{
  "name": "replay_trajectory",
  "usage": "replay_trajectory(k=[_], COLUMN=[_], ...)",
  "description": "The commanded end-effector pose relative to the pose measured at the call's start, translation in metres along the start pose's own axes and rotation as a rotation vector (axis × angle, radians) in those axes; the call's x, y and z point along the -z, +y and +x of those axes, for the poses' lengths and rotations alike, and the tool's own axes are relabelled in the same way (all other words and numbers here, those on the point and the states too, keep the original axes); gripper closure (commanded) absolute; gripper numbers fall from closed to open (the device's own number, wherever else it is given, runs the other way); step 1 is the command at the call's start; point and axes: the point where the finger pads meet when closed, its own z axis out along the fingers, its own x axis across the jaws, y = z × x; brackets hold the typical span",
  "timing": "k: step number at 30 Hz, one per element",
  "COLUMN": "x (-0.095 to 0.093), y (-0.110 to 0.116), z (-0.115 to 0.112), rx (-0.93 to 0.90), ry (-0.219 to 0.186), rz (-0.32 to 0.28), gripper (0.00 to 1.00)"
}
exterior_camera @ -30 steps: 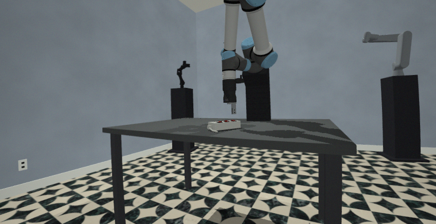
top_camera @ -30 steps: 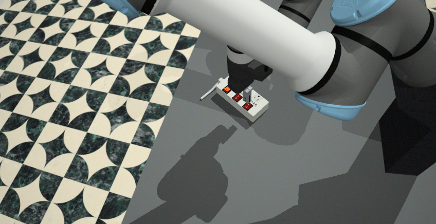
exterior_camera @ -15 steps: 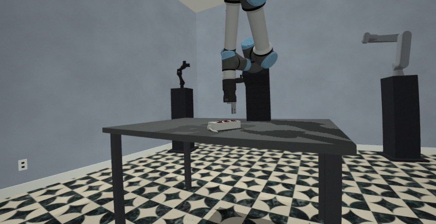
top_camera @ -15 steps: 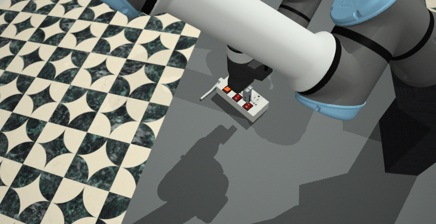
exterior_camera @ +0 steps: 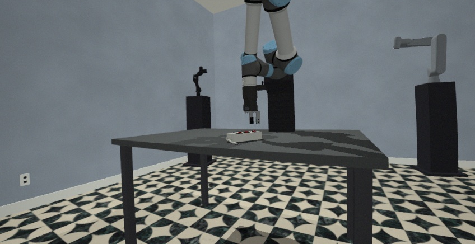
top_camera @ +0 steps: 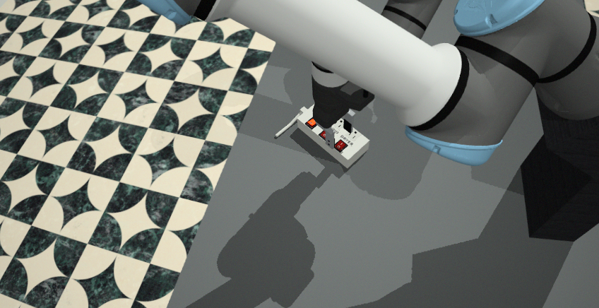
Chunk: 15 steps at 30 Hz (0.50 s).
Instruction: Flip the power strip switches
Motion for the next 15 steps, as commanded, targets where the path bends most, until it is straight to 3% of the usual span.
replay_trajectory(k=[1,15], x=[0.001,0.0098], y=[0.0002,0.0002], z=[0.0001,0.0001], rx=[0.0,0.0], ry=[0.0,0.0], rz=[-0.001,-0.001], gripper=[0.0,0.0])
